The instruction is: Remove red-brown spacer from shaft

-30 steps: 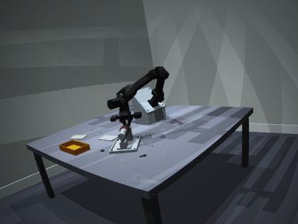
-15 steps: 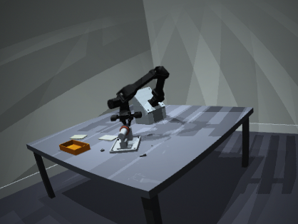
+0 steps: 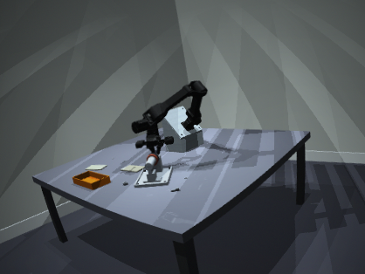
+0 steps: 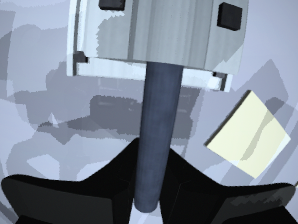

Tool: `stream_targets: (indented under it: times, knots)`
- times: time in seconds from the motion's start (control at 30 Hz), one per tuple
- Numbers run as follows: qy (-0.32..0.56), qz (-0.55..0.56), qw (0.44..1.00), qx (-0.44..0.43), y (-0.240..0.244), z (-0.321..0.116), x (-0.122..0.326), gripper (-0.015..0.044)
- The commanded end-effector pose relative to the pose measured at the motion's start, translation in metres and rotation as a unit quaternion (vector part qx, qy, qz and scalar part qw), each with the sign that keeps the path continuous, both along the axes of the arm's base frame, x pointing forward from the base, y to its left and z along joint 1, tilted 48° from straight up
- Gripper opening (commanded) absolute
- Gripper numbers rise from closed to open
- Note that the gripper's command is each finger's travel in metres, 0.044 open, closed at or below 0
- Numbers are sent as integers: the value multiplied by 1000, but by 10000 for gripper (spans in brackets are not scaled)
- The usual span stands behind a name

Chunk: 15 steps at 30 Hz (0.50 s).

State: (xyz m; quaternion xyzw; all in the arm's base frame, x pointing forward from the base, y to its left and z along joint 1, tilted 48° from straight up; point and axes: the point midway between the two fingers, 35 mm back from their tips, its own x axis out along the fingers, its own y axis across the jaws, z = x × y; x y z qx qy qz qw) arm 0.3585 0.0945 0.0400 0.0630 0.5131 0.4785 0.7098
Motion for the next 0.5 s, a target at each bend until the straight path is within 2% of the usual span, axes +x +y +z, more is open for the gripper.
stream_targets:
  times: [0.0,0.47]
  knots:
    - [1,0,1000,-1,-1,-1,-2,0]
    - [1,0,1000,-1,-2,-2,-3,0]
